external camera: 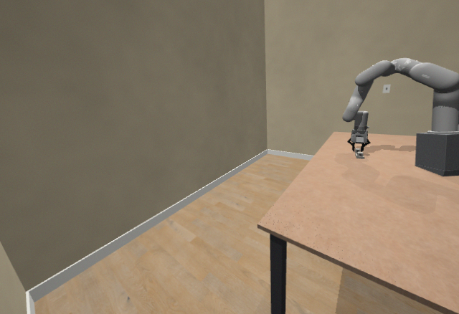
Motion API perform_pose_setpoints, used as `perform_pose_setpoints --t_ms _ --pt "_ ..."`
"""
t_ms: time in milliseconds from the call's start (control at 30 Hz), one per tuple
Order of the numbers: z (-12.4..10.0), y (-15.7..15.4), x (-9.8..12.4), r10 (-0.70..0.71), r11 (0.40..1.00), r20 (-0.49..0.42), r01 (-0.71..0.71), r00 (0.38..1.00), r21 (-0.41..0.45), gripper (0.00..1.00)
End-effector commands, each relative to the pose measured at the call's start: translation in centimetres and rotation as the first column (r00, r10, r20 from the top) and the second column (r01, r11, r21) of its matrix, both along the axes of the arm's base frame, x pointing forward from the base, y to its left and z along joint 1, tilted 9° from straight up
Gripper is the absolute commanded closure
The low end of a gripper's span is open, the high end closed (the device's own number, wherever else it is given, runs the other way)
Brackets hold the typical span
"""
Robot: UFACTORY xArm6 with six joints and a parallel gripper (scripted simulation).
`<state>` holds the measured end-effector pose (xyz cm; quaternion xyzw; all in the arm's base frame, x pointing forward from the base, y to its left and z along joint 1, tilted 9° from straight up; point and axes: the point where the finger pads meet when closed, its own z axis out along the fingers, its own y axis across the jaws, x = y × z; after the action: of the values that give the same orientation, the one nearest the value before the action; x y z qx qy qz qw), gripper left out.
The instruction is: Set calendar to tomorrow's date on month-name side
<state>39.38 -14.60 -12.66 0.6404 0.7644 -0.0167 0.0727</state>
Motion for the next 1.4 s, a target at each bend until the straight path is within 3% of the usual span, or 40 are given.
perform_pose_setpoints --t_ms 0,1000,1033,1367 --pt "0.08 -0.02 0.12 0.000 1.000 0.002 0.000 1.000 -0.001 0.53" --pt "0.08 -0.02 0.12 0.000 1.000 0.002 0.000 1.000 -0.001 0.53" --pt "0.08 -0.02 0.12 0.000 1.000 0.002 0.000 1.000 -0.001 0.73" --pt "0.08 -0.02 0.12 0.000 1.000 0.002 0.000 1.000 -0.001 0.73"
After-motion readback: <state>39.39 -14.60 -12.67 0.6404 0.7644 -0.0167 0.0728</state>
